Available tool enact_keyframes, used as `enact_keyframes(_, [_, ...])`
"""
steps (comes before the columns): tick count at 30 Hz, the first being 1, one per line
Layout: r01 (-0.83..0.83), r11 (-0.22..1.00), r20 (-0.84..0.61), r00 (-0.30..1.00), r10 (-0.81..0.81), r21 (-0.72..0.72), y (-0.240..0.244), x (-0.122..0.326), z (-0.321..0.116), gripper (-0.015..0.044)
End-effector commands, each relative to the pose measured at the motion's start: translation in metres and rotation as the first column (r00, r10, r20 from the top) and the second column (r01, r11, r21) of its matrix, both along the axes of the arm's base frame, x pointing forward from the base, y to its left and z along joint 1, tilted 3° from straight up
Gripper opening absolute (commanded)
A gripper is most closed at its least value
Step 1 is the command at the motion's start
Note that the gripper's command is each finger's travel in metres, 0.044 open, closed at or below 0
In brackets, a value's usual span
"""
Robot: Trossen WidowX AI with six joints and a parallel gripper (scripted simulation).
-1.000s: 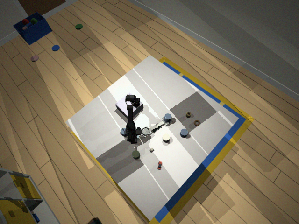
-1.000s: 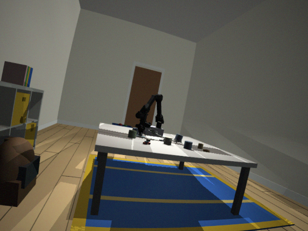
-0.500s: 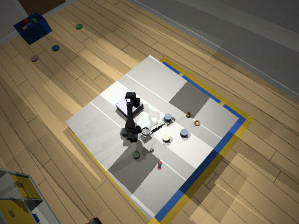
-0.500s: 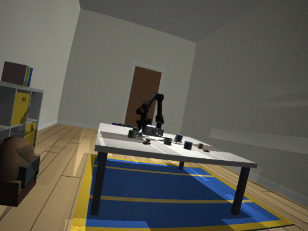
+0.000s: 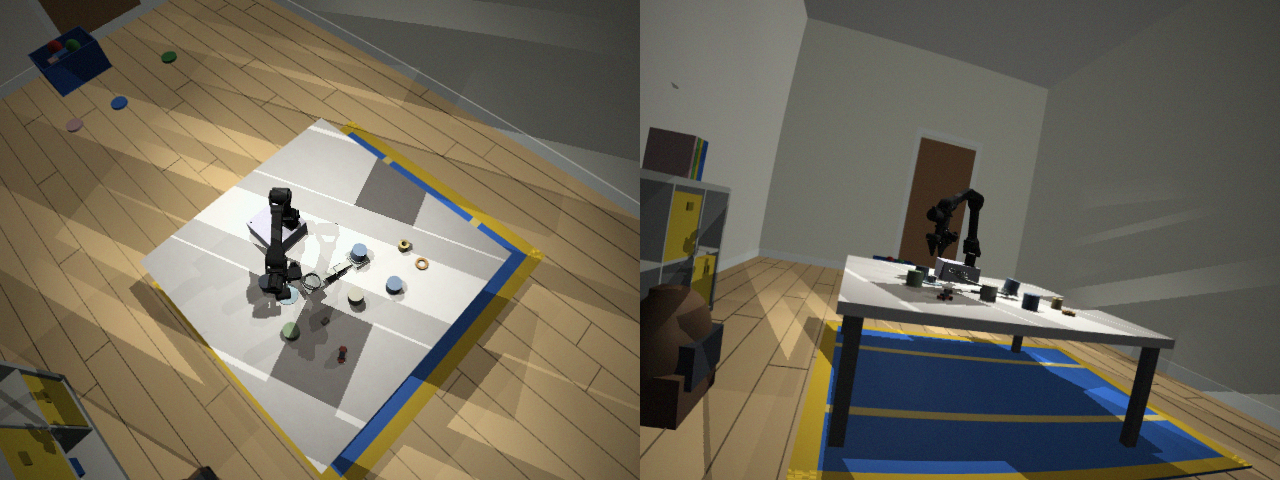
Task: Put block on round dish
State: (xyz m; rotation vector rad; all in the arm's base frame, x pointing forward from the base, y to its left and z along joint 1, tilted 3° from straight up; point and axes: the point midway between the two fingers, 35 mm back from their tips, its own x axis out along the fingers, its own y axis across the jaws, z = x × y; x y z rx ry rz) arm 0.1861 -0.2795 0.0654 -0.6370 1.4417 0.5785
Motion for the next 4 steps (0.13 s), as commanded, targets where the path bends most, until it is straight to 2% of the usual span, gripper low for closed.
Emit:
enact_keyframes(1, [-0.003, 1.0, -0.013, 1.0, 0.004, 0.02, 0.0042, -0.0029, -0.0024, 0.044])
enact_keyframes(4, [-0.003, 1.0, -0.013, 1.0, 0.004, 0.02, 0.0042, -0.0029, -0.0024, 0.044])
